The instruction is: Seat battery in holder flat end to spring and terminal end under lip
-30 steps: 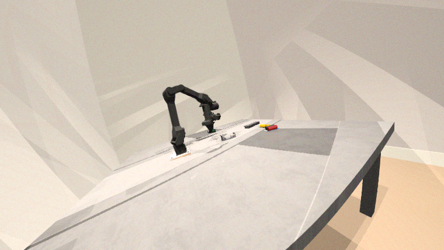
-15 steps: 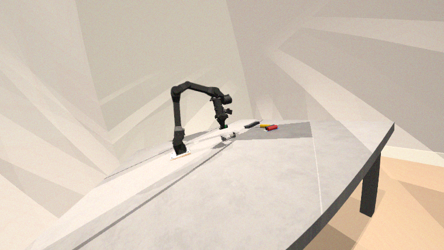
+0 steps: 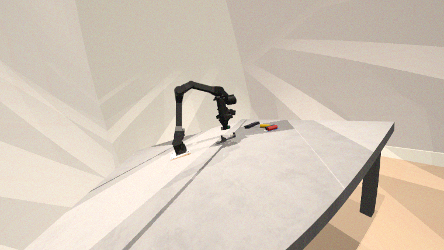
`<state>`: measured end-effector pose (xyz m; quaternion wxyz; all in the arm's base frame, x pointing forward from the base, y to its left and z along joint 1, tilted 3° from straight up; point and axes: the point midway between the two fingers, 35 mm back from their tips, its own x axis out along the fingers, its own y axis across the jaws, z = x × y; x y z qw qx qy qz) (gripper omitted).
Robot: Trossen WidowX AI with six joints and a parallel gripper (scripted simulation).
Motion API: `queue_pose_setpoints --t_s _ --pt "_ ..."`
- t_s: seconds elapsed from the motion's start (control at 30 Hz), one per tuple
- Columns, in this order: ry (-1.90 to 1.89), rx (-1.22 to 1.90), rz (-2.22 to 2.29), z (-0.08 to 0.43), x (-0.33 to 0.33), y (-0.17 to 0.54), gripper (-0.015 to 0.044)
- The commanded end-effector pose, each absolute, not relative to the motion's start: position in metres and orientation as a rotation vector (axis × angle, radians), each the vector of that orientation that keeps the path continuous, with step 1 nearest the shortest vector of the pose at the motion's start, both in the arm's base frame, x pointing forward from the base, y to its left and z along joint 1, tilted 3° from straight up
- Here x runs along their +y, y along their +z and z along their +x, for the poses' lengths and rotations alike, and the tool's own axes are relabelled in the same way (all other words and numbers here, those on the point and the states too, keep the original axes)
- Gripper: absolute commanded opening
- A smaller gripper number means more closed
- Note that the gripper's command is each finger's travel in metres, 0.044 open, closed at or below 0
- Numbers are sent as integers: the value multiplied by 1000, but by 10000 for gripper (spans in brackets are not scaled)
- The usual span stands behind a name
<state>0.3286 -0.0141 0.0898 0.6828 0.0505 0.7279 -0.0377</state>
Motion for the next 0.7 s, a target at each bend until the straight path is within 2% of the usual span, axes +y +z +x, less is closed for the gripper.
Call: queue_pose_setpoints --t_s 0.0,0.67 --pt "-77 1698 118 328 -14 79 83" --pt "-77 1884 128 325 -12 55 83"
